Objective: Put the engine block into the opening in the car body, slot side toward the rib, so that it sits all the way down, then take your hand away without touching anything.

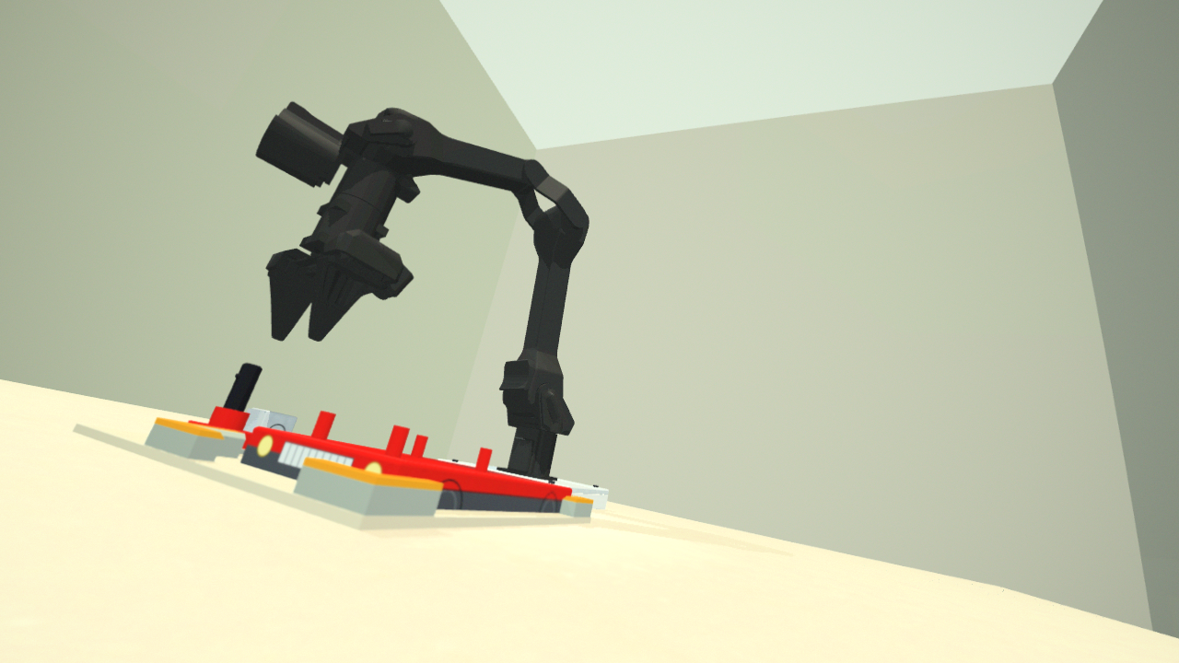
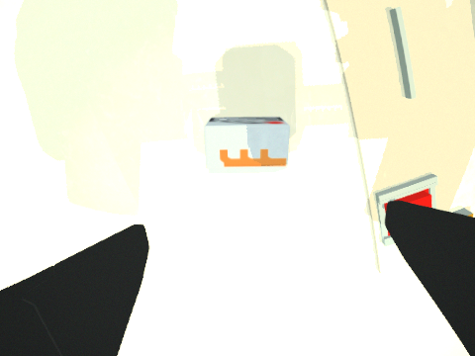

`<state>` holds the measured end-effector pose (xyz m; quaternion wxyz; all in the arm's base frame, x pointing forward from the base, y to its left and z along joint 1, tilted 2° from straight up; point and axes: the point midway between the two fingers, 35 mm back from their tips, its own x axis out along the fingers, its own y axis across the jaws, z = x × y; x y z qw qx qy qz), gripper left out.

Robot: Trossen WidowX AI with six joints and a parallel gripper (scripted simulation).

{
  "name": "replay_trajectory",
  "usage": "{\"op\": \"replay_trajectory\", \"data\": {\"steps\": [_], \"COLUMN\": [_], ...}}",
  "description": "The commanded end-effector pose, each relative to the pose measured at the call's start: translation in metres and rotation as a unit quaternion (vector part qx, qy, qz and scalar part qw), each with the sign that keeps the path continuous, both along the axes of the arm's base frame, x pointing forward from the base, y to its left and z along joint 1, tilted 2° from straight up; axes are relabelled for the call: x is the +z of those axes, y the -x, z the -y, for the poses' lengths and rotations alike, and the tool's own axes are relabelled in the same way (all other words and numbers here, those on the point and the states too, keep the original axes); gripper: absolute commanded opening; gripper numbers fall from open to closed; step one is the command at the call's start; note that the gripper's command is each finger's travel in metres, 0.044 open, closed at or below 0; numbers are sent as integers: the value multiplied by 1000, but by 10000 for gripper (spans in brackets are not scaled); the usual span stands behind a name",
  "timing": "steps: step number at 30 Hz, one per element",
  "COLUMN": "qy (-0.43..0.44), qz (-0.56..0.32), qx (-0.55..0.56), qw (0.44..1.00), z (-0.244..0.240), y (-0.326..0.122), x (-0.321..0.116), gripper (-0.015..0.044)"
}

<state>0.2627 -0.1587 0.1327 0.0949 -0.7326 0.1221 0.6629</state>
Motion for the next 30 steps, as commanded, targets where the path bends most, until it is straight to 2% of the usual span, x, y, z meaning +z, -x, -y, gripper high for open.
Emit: {"op": "replay_trajectory", "data": {"steps": [1,7,11,30], "qy": [-20,-20,-20,-20], "qz": [-16,-16,-16,-16], "qx": [-35,-35,-35,-35], "qw": [999,999,999,999], "z": [0,0,1,3], "y": [8,8,6,5], "x": [-6,-8,-39,-66], "gripper": [440,440,440,440]}}
